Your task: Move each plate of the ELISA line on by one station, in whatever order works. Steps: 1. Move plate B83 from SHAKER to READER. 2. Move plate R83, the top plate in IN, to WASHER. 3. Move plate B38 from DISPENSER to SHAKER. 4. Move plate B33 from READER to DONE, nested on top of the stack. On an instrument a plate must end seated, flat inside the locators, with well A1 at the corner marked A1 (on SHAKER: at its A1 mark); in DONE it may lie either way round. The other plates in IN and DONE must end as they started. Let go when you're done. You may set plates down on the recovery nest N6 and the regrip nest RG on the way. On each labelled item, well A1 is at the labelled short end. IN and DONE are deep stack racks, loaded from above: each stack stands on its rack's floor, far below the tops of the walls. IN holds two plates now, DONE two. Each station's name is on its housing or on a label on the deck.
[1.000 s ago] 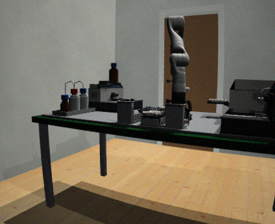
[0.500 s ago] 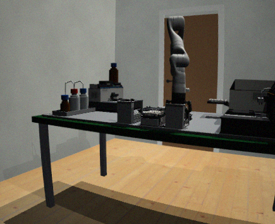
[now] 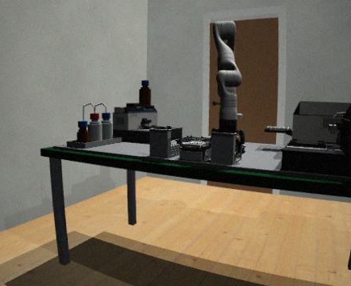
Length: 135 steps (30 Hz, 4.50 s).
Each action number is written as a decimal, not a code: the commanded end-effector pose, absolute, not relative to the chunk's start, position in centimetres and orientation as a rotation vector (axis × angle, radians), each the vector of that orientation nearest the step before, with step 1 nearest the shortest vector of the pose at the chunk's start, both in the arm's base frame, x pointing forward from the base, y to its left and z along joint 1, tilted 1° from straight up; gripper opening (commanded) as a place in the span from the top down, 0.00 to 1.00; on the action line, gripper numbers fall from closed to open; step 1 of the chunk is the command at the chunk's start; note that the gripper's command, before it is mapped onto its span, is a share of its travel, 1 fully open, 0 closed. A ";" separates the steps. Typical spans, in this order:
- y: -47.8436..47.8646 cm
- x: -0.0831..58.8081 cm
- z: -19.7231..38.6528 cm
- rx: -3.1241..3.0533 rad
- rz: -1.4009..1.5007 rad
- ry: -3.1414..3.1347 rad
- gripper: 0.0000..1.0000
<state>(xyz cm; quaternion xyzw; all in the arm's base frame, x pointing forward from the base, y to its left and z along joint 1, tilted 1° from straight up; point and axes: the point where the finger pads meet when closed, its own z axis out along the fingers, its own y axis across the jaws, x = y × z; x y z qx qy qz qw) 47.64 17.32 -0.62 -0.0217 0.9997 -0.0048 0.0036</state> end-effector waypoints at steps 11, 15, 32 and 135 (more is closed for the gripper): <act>17.3 47.7 -0.9 -0.068 -0.014 3.132 0.00; 17.3 47.7 -0.9 -0.068 -0.014 3.132 0.00; 17.3 47.7 -0.9 -0.068 -0.014 3.132 0.06; 17.4 47.7 1.0 -0.068 -0.014 3.132 0.06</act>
